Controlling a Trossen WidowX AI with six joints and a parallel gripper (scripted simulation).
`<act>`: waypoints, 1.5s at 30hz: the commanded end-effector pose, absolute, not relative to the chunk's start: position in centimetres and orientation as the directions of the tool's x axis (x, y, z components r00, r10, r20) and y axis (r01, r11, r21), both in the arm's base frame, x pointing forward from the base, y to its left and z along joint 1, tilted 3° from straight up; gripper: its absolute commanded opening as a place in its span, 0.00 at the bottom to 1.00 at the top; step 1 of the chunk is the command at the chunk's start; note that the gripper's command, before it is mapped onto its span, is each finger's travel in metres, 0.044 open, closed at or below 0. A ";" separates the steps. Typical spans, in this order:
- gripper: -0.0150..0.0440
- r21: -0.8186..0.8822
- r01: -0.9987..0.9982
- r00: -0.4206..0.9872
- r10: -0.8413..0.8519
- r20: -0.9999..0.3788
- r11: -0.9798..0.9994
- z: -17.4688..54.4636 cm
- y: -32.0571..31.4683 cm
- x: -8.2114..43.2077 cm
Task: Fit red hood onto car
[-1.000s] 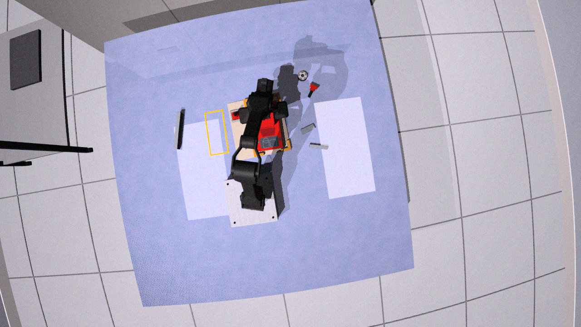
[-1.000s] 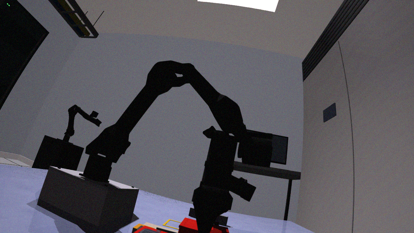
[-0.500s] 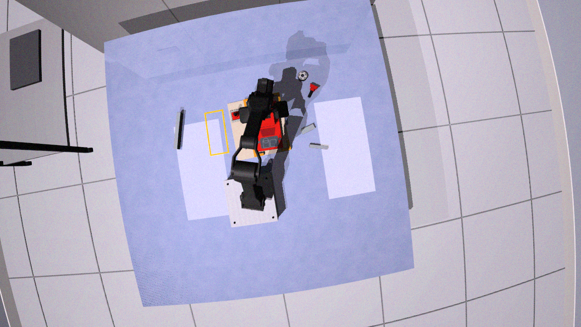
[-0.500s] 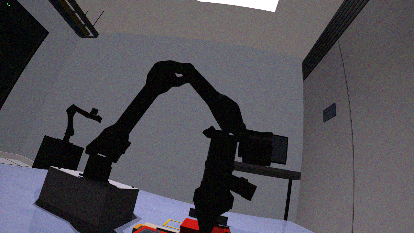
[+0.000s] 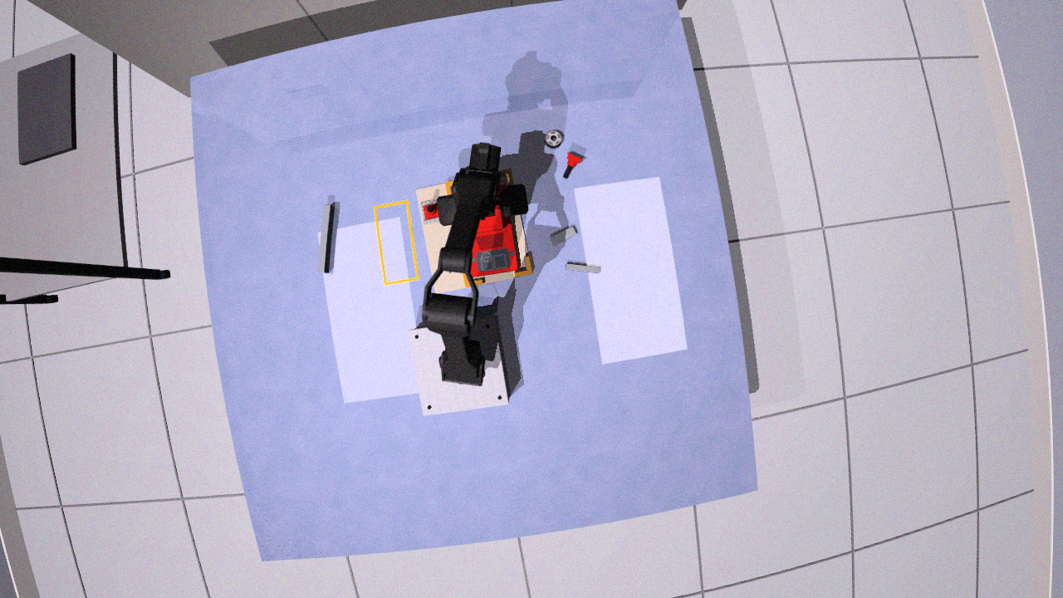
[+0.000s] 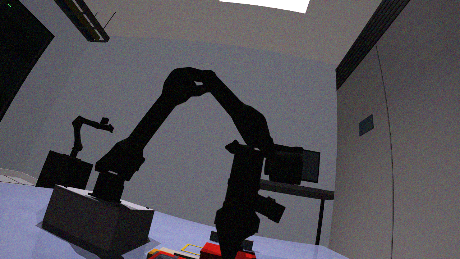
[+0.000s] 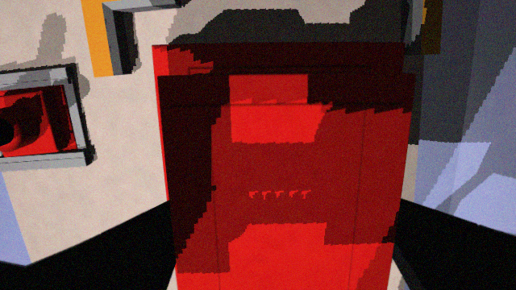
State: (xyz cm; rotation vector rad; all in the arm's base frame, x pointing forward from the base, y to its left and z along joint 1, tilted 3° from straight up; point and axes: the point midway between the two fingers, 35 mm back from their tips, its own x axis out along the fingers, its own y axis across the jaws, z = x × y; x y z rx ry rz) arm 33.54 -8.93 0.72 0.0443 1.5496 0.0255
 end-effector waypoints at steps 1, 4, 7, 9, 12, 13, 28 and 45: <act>0.25 0.041 0.010 0.021 0.041 -0.999 0.999 0.6 -9.0 33.5; 0.25 0.041 0.010 0.021 0.041 -0.999 0.999 0.5 -9.0 33.5; 0.25 0.041 0.010 0.021 0.041 -0.999 0.999 0.3 -9.0 33.5; 0.25 0.041 0.010 0.021 0.041 -0.999 0.999 0.2 -9.0 33.6; 0.25 0.041 0.010 0.021 0.041 -0.999 0.999 0.1 -9.0 33.6; 0.25 0.041 0.010 0.021 0.041 -0.999 0.999 0.0 -9.0 33.5; 0.25 0.041 0.010 0.021 0.041 -0.999 0.999 -0.5 -9.0 33.5; 0.25 0.041 0.011 0.020 0.040 -0.999 0.999 0.2 -9.0 33.5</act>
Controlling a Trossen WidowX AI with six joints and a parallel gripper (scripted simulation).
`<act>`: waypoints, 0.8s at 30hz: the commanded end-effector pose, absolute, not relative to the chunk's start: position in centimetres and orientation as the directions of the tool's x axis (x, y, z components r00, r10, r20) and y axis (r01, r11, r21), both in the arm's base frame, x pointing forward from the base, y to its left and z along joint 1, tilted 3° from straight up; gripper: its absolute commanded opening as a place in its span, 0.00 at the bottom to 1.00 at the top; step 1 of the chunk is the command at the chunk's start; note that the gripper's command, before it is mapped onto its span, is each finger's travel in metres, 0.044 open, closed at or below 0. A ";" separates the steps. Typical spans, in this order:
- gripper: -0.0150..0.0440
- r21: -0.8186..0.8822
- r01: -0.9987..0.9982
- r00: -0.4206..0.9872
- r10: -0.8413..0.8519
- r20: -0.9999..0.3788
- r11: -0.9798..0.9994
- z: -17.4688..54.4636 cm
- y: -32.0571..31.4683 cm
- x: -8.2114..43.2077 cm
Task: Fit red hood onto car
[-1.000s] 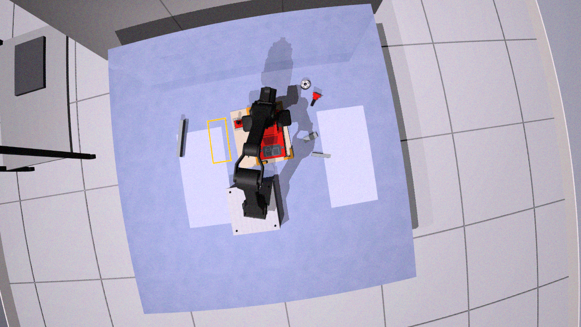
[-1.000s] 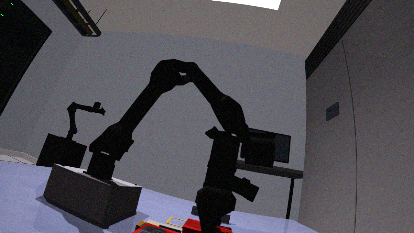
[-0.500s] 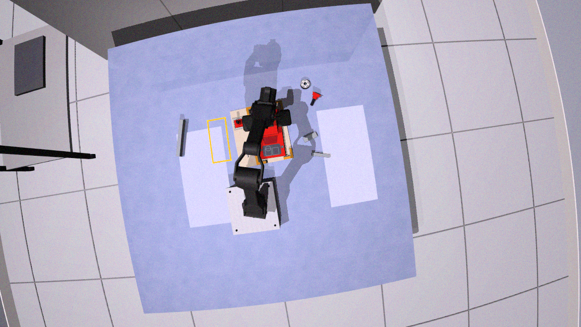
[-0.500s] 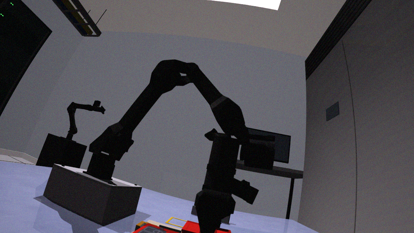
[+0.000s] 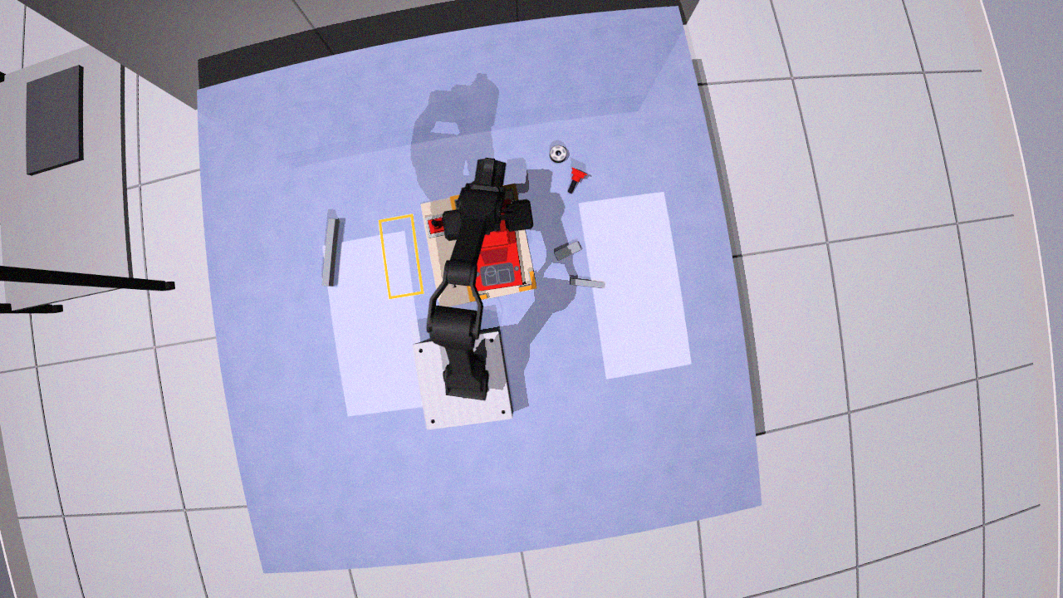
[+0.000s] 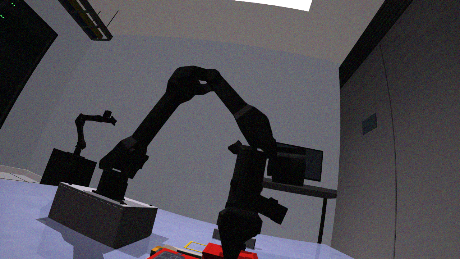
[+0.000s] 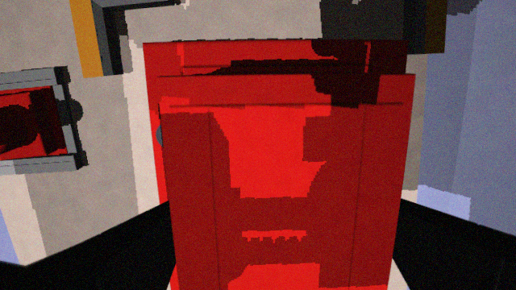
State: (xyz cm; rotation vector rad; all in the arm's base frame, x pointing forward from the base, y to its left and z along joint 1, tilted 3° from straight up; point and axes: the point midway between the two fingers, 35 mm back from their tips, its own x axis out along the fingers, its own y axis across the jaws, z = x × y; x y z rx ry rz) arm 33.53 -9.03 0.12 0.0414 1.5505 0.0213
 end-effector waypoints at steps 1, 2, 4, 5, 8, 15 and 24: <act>0.25 0.040 0.011 0.020 0.040 -0.999 0.999 0.2 -9.0 33.5; 0.25 0.040 0.011 0.020 0.040 -0.999 0.999 0.2 -9.0 33.5; 0.25 0.039 0.011 0.021 0.039 -0.999 0.999 0.2 -9.0 33.5; 0.25 0.038 0.011 0.021 0.038 -0.999 0.999 0.2 -9.0 33.5; 0.25 0.037 0.011 0.022 0.036 -0.999 0.999 0.1 -9.0 33.5; 0.25 0.033 0.011 0.024 0.033 -0.999 0.999 0.0 -9.0 33.5; 0.25 0.033 0.011 0.024 0.033 -0.999 0.999 -0.4 -9.0 33.5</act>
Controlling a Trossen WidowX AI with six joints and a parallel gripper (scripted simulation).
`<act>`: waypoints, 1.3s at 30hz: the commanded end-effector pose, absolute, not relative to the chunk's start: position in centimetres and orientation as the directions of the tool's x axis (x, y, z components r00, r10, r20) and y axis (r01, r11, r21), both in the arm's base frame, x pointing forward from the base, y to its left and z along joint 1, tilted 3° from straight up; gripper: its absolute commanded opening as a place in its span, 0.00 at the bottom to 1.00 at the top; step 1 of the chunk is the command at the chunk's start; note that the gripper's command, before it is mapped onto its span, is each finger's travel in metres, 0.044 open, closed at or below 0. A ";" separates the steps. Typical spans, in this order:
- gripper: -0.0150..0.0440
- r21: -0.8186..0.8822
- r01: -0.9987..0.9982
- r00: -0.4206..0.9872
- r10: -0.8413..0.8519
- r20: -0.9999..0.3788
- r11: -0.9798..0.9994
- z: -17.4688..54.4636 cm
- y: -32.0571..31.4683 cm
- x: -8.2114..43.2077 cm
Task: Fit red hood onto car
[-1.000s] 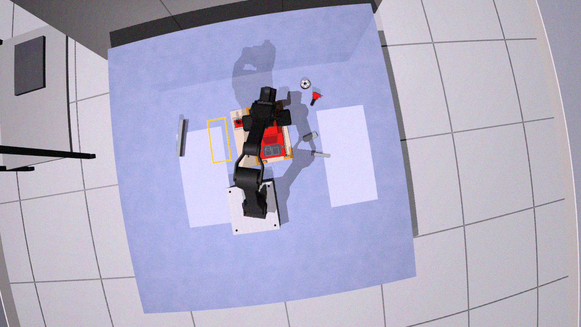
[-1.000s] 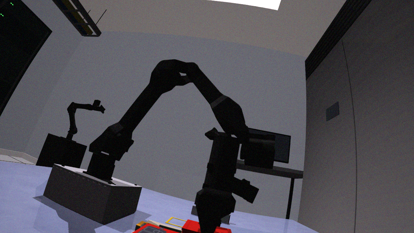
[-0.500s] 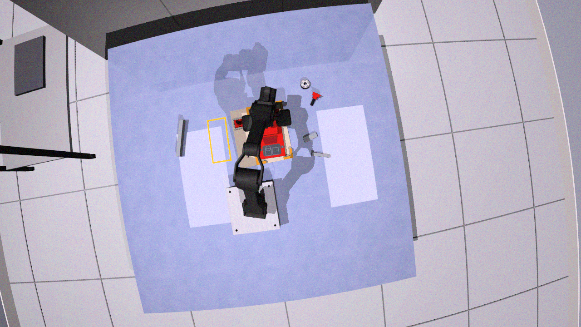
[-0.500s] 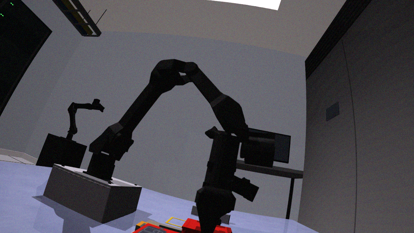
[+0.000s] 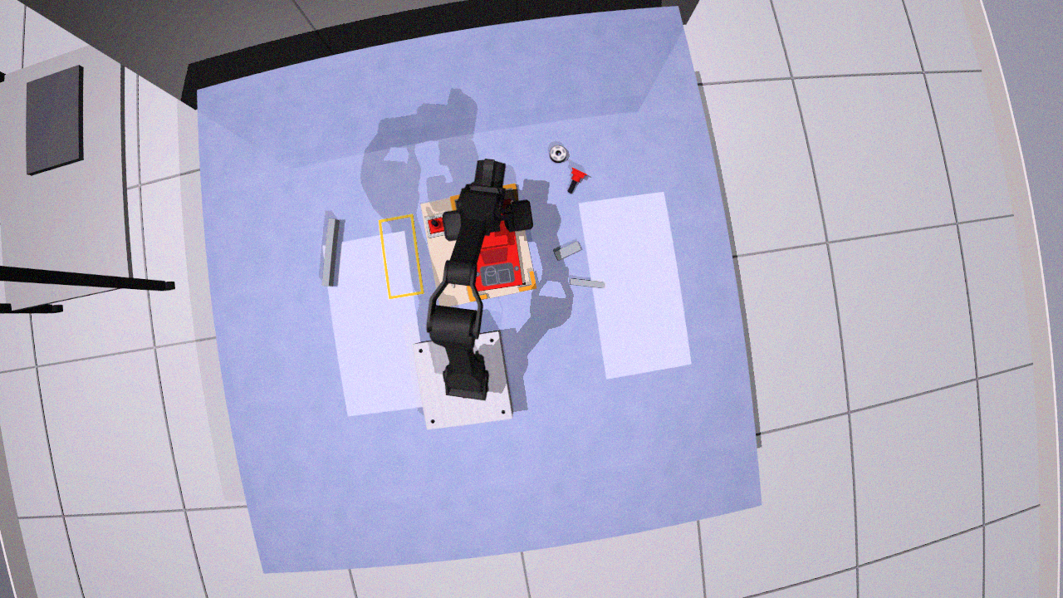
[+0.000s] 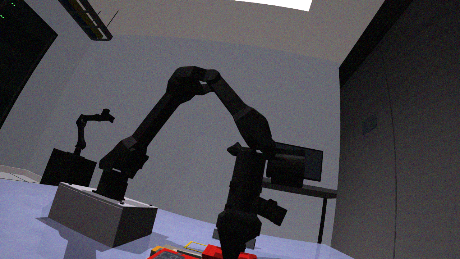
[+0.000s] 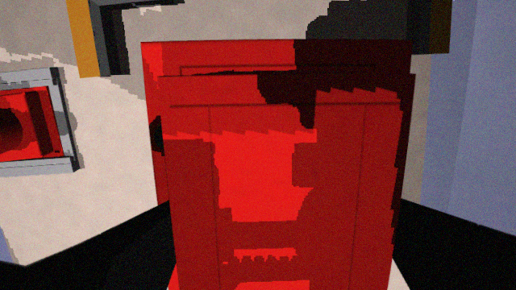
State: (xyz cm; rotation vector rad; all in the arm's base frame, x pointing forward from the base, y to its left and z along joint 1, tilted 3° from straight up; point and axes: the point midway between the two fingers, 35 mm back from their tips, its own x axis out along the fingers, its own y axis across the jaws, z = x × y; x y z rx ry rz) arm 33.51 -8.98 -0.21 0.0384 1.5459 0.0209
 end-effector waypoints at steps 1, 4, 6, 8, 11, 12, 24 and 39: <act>0.25 0.033 0.011 0.024 0.033 -0.999 0.999 -0.4 -9.0 33.5; 0.25 0.033 0.011 0.024 0.033 -0.999 0.999 -0.6 -9.0 33.5; 0.25 0.033 0.011 0.024 0.033 -0.999 0.999 -0.7 -9.0 33.5; 0.25 0.033 0.011 0.024 0.033 -0.999 0.999 -0.8 -9.0 33.5; 0.25 0.033 0.011 0.024 0.033 -0.999 0.999 -0.9 -9.0 33.5; 0.25 0.033 0.011 0.024 0.033 -0.999 0.999 -1.0 -9.0 33.5; 0.25 0.036 0.010 0.025 0.036 -0.999 0.999 -1.1 -9.0 33.5; 0.88 0.037 0.009 0.025 0.036 -0.999 0.999 -1.2 -9.0 33.5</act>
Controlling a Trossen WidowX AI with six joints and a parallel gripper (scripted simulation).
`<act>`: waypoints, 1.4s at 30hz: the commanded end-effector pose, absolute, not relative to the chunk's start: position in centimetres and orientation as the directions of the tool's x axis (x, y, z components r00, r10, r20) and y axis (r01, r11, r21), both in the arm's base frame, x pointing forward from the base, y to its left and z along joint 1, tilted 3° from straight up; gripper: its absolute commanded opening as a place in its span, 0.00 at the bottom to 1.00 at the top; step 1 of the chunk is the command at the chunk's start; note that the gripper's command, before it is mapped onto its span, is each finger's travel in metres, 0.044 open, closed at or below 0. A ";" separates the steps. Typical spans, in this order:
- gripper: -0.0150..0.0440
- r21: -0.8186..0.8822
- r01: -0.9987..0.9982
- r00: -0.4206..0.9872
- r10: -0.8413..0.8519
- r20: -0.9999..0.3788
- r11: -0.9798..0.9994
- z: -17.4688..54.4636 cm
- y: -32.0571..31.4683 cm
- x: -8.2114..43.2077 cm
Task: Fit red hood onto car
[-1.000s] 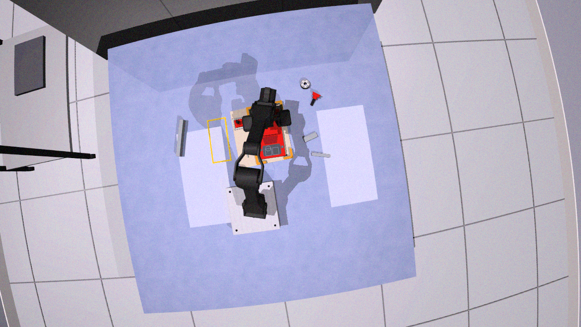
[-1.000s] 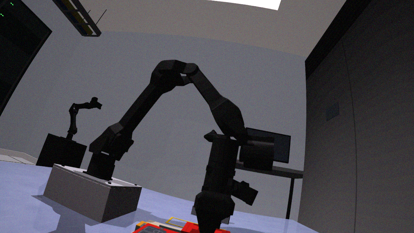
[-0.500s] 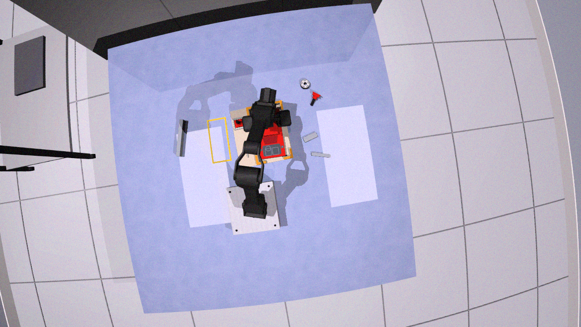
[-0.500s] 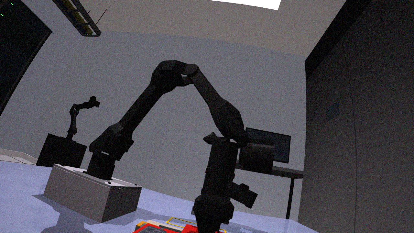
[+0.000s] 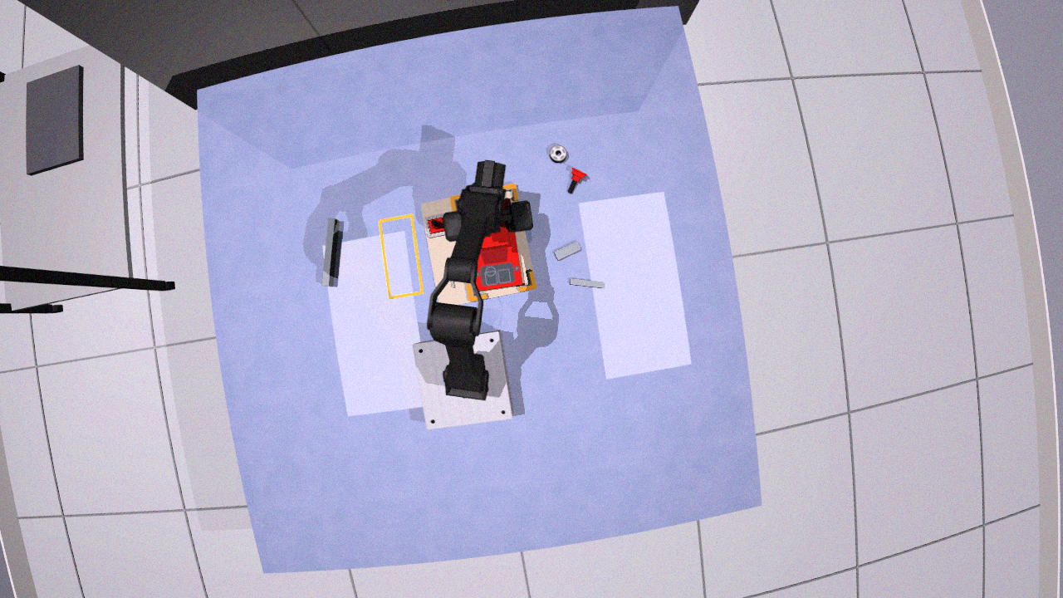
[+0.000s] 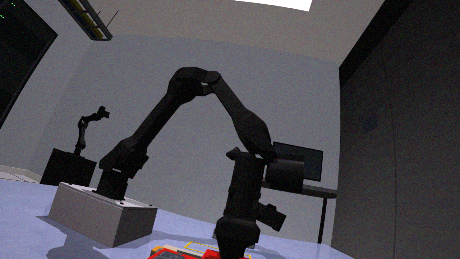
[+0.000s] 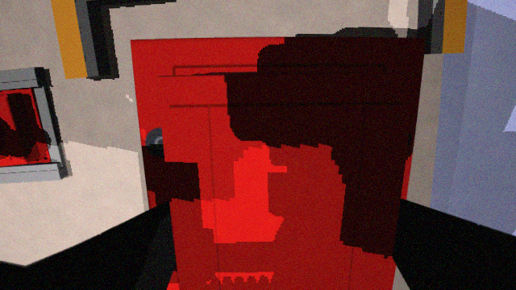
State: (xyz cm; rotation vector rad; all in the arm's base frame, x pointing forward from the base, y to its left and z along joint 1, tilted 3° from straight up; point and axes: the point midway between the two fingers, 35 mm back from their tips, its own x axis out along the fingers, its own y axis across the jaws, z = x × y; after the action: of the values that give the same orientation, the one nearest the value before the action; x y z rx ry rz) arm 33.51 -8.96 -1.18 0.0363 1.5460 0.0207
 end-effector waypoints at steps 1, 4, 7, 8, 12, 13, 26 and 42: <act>0.92 0.037 0.009 0.025 0.036 -0.999 0.999 -1.2 -9.0 33.5; 1.00 0.037 0.009 0.025 0.036 -0.999 0.999 -1.2 -9.0 33.5; 1.00 0.036 0.009 0.024 0.036 -0.999 0.999 -0.7 -9.0 33.6; 1.00 0.036 0.009 0.024 0.036 -0.999 0.999 -0.2 -9.0 33.6; 1.00 0.035 0.010 0.021 0.034 -0.999 0.999 3.2 -9.2 33.7; 1.00 0.034 0.010 0.020 0.034 -0.999 0.999 4.3 -9.2 33.6; 1.00 0.033 0.010 0.018 0.033 -0.999 0.999 6.1 -9.2 33.5; 1.00 0.033 0.010 0.018 0.033 -0.999 0.999 6.1 -9.2 33.5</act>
State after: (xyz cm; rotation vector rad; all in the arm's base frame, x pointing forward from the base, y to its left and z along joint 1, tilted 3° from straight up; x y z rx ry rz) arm 33.50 -9.11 6.04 0.0403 1.5500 0.0188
